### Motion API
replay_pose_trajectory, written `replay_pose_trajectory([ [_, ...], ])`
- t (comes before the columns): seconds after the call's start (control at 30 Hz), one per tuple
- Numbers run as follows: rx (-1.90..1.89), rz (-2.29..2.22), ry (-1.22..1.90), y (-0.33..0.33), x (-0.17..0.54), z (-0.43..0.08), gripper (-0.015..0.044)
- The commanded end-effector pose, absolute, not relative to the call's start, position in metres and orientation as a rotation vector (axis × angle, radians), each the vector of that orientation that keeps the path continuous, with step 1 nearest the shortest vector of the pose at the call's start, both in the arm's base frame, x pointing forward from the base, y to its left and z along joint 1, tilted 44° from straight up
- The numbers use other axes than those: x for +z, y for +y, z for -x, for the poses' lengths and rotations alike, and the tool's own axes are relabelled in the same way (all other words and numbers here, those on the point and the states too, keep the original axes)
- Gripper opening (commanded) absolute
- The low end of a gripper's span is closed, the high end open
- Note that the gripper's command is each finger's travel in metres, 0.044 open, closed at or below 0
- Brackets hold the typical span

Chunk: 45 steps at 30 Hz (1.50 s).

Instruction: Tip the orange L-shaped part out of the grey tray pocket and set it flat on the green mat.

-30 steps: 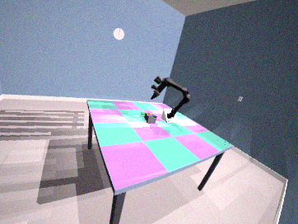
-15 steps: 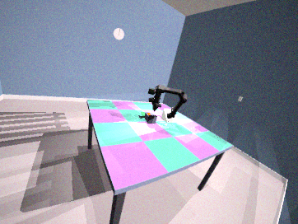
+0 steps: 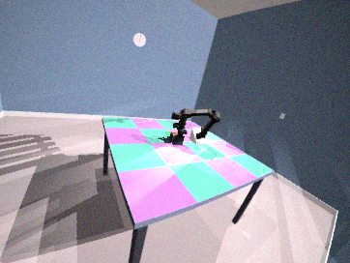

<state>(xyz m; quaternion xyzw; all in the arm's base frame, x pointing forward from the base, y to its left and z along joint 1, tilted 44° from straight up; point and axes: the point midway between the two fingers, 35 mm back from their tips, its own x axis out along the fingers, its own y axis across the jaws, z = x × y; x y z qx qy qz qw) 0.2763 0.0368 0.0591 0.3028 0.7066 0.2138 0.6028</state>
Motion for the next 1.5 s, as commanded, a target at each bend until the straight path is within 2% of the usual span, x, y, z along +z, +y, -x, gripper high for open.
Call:
replay_pose_trajectory([
  [0.0,0.498,-0.705,1.631,0.042,0.057,-0.276,0.018],
  [0.83,0.499,-0.706,1.63,0.062,0.037,-0.273,0.018],
  [1.47,0.498,-0.705,1.63,0.056,0.058,-0.278,0.018],
])
